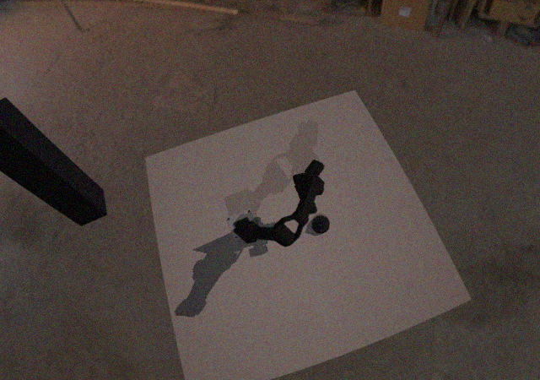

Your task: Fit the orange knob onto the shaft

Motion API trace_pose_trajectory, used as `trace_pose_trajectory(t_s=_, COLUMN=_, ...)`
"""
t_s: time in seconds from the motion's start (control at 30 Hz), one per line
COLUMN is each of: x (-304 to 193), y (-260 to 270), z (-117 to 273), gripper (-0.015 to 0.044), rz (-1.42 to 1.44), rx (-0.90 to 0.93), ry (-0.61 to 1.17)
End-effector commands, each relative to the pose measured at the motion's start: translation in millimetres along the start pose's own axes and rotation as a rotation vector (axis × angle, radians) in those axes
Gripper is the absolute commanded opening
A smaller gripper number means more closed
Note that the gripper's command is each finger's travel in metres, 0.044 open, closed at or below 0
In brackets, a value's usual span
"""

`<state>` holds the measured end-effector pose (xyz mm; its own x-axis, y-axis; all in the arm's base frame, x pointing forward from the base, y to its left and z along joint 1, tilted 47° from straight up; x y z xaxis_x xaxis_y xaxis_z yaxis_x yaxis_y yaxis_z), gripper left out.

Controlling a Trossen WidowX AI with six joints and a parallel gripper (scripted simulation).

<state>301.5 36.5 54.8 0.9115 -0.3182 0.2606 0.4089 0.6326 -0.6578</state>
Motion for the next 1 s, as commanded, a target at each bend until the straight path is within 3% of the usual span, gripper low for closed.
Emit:
trace_pose_trajectory(t_s=0.0, x=11.5, y=-6.3, z=-0.1, gripper=0.0000, rz=0.000, rx=0.009, ry=-0.013)
trace_pose_trajectory(t_s=0.97, x=68.2, y=-66.8, z=-28.6, gripper=0.0000, rz=-0.001, rx=-0.021, ry=-0.022)
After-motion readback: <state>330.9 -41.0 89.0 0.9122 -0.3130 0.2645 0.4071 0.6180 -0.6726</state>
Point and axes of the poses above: the point midway between the two fingers, 35 mm back from their tips, its own z axis back along the fingers, its own y axis across the jaws, x = y × z, the point moved 4 cm from there along z, back along the fingers, and after that the axes turned 12 degrees about -z, right-handed, at the moved point
